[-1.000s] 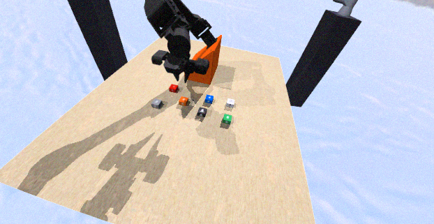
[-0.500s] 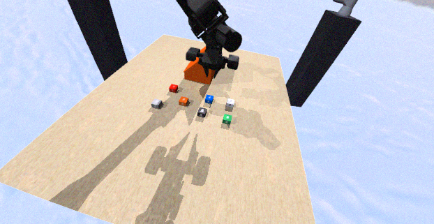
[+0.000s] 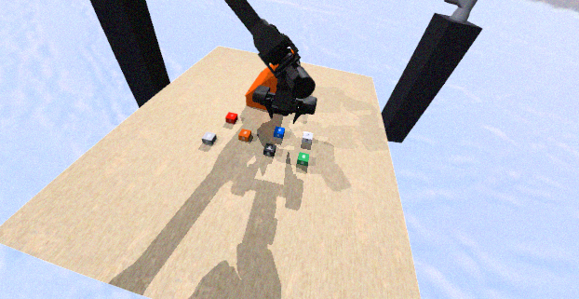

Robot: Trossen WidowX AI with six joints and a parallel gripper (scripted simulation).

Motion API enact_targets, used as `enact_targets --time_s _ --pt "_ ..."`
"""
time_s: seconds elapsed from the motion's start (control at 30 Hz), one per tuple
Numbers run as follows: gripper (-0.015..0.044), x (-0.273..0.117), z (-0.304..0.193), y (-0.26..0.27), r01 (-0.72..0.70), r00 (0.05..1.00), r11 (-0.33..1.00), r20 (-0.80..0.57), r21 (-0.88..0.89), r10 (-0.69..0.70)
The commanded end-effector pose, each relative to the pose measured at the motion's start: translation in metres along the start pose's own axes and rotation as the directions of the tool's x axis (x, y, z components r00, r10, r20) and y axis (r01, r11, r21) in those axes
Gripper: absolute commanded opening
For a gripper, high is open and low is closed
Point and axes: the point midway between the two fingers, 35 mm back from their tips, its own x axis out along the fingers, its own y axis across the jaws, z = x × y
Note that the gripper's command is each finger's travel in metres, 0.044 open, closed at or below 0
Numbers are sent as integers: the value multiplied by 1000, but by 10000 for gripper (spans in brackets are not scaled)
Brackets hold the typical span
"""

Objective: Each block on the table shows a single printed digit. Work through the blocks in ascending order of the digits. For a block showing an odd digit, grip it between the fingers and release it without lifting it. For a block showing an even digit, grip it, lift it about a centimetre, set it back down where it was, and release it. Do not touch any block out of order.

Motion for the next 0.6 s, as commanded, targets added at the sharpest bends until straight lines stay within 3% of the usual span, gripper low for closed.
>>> enact_targets --time_s 0.0,0.57 --pt "400 10 -2 0 5 1000 1000 6 -6 -5" --pt "400 35 -1 0 6 1000 1000 6 -6 -6"
